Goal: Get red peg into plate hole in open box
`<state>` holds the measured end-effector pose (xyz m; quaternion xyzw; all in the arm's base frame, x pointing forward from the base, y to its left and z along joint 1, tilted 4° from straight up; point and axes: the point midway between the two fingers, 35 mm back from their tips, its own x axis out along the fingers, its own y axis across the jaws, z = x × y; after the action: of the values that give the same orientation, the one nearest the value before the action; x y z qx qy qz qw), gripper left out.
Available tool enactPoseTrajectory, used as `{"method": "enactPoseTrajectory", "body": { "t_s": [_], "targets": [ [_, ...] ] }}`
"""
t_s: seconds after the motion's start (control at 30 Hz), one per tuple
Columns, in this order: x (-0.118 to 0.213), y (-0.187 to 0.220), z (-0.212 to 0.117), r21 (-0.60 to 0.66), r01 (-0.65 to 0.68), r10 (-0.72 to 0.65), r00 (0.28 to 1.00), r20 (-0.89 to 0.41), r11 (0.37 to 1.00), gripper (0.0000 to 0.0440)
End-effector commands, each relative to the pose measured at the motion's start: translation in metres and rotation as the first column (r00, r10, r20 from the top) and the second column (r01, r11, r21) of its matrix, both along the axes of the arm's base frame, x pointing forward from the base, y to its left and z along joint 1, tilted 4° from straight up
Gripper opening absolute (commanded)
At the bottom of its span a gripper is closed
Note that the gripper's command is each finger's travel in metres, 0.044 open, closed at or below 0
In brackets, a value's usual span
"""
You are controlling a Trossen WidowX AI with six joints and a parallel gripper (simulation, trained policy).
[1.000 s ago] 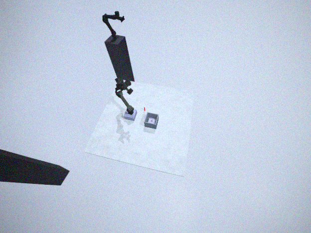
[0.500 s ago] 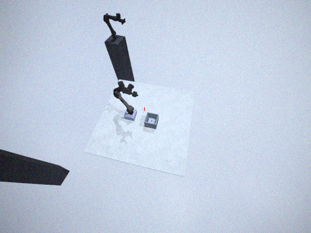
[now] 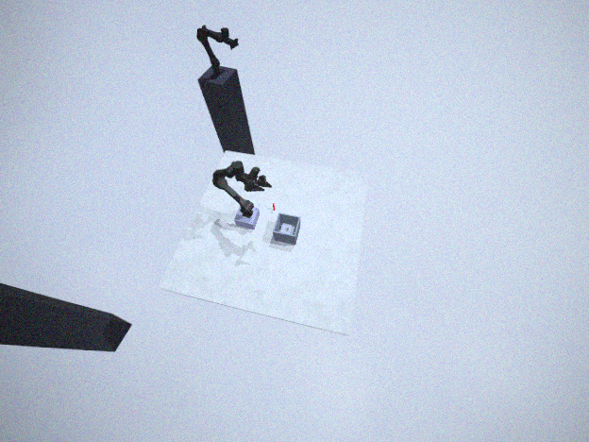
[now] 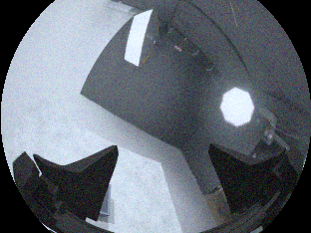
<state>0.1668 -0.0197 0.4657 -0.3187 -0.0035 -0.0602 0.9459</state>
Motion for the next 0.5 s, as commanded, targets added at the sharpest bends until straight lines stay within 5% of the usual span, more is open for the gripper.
{"method": "enactPoseTrajectory", "body": {
  "t_s": [0.0, 0.47],
  "targets": [
    [0.011, 0.005, -0.015, 0.089, -0.032, 0.038, 0.997, -0.063, 0.996, 0.044],
    [0.036, 0.038, -0.078, 0.454, -0.068, 0.223, 0.928, -0.297, 0.889, 0.044]
  ]
}}
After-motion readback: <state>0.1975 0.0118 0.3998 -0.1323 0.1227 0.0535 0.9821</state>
